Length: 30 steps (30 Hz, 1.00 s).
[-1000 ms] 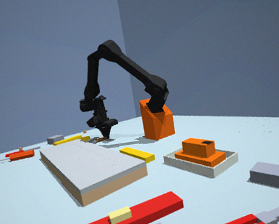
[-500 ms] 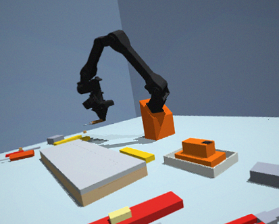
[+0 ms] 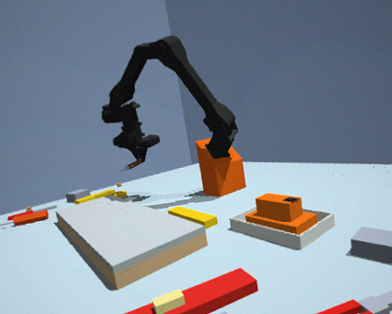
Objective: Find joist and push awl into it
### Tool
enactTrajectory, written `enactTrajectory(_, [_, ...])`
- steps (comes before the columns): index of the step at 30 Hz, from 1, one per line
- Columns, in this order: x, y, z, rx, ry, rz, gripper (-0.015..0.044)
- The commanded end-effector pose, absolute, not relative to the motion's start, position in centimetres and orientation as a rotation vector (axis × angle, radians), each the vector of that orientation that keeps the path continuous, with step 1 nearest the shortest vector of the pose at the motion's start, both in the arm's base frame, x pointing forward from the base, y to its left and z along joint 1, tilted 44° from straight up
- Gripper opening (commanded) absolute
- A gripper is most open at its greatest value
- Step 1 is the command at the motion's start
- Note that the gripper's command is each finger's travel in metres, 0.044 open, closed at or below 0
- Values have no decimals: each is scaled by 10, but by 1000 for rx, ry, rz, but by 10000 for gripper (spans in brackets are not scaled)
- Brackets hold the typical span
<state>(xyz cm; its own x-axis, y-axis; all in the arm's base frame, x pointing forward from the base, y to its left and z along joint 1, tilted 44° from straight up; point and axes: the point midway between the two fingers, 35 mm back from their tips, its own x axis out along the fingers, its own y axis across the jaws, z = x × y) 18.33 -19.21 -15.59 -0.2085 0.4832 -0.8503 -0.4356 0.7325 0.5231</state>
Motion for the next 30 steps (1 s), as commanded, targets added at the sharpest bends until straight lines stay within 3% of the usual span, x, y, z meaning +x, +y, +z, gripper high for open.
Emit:
enactTrajectory(1, [192, -199, -155, -246, 1604, 877, 0])
enactTrajectory(26, [274, -221, -77, -1671, 1682, 775, 0])
enactTrajectory(30, [274, -219, -86, -1594, 1665, 804, 0])
